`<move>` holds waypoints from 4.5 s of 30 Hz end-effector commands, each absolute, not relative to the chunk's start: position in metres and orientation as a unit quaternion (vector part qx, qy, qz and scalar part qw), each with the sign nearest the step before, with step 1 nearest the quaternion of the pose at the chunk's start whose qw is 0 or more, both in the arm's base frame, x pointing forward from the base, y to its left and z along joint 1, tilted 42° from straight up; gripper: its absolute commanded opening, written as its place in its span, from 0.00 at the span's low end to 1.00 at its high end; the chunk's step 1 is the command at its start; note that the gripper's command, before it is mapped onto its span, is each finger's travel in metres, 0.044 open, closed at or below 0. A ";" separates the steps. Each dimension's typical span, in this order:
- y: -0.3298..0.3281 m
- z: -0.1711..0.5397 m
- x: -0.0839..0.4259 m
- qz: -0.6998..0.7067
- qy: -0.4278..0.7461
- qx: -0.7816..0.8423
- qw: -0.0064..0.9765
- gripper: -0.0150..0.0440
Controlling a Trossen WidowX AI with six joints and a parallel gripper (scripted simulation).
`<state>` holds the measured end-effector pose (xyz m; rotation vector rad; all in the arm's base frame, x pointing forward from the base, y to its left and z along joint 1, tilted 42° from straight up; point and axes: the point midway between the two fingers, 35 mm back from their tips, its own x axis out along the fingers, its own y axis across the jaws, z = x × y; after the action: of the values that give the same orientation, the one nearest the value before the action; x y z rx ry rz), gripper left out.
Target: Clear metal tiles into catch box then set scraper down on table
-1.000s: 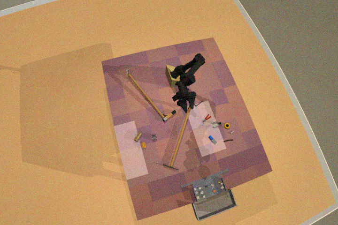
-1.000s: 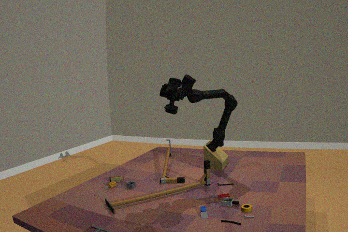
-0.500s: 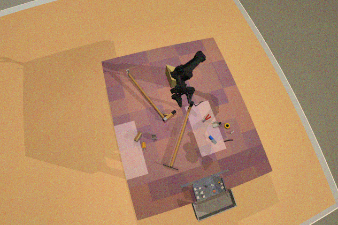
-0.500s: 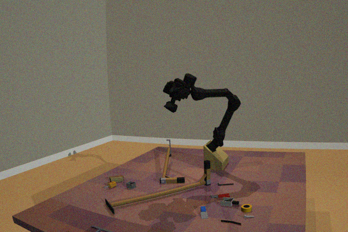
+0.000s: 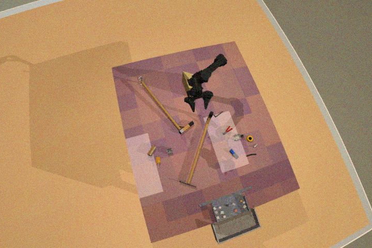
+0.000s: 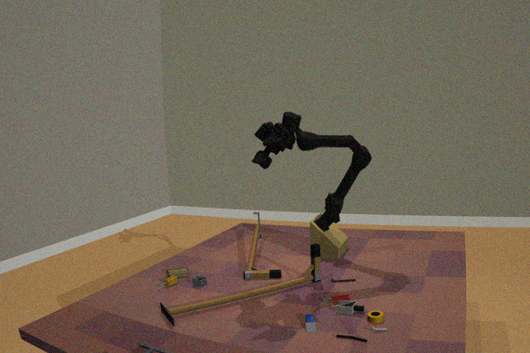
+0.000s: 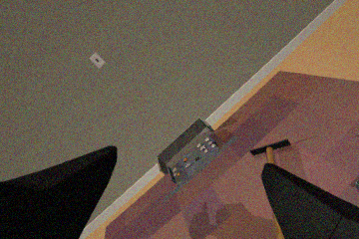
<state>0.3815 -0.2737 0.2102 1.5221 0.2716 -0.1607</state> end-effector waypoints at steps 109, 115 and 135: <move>-0.263 0.191 0.310 -0.085 0.172 0.537 0.822 1.00; -0.267 0.195 0.327 -0.084 0.159 0.575 0.798 1.00; -0.273 0.209 0.386 -0.068 0.118 0.699 0.702 1.00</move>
<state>0.3740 -0.2706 0.2059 1.4939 0.2805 -0.1582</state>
